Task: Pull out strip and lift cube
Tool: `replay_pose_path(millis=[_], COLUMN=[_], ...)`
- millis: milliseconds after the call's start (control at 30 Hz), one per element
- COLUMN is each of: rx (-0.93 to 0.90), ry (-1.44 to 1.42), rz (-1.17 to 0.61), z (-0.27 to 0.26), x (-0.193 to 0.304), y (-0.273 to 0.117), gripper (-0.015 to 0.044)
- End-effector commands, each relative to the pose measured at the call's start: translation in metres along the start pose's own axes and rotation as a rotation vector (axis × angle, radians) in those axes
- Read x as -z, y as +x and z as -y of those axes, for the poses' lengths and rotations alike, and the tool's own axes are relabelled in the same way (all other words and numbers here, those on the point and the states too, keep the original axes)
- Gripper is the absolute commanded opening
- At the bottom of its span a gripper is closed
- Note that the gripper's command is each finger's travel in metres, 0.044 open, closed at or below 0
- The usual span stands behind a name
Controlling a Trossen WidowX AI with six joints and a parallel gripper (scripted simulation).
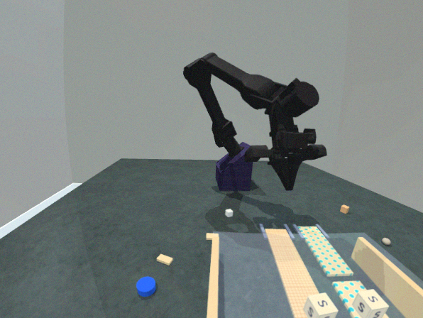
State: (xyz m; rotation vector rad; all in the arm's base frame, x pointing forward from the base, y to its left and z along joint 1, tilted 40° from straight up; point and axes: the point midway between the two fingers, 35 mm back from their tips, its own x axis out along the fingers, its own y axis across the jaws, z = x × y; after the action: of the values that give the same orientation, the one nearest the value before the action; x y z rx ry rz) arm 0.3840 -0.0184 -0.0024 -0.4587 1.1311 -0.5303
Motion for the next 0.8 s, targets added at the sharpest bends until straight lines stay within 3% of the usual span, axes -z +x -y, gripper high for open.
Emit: replay_pose_path(millis=[0, 167, 767], rx=[0.046, 0.089, 0.089], ry=[0.077, 0.119, 0.119], rz=[-0.257, -0.402, -0.402], z=[0.005, 0.011, 0.011], x=[0.001, 0.007, 0.012], y=[0.032, 0.047, 0.061], gripper=[0.0, 0.0, 0.0])
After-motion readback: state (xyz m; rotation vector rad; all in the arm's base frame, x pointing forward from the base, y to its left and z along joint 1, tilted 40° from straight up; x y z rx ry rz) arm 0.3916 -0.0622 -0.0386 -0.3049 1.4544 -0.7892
